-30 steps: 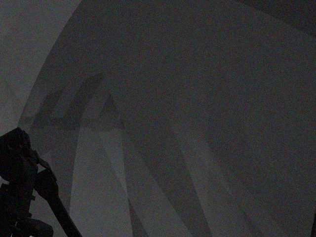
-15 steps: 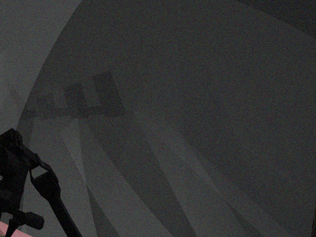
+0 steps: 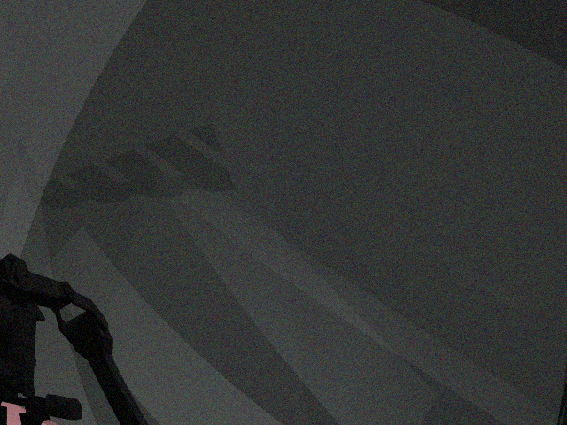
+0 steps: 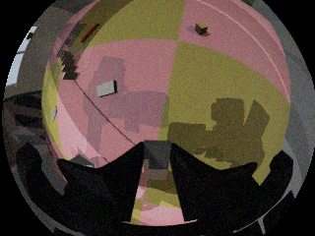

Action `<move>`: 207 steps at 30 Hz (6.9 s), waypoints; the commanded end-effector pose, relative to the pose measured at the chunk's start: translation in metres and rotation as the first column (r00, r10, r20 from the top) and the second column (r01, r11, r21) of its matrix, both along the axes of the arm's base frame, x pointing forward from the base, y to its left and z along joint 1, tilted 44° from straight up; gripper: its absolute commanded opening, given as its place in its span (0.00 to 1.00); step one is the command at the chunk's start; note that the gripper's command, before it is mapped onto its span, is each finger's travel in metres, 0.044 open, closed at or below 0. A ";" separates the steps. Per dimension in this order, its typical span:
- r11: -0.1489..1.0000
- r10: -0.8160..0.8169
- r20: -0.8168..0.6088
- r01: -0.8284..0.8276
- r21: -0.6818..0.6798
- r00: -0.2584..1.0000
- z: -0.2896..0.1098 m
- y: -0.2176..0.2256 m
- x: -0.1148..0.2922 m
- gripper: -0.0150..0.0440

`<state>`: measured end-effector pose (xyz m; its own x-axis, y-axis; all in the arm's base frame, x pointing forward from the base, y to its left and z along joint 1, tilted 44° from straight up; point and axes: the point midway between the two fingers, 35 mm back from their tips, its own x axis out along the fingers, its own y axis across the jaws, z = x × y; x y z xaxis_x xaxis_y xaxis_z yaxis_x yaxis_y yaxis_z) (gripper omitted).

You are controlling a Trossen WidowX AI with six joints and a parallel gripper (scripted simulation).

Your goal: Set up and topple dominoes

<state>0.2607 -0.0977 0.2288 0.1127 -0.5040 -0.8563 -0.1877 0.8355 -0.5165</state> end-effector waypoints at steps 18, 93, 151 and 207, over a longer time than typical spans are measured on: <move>0.923 0.069 0.340 -0.189 0.335 0.938 -0.031 -0.011 0.014 0.44; 0.608 0.590 0.801 -0.707 -0.361 0.098 -0.003 -0.045 -0.026 0.44; 0.736 0.412 0.822 -0.676 -0.045 0.393 -0.010 -0.035 0.014 1.00; 0.969 0.003 -0.064 -0.019 -0.247 0.998 -0.032 -0.060 0.006 1.00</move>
<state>0.2671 -0.1545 0.2006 0.0713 -0.7024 -0.7082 -0.2324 0.6788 -0.6966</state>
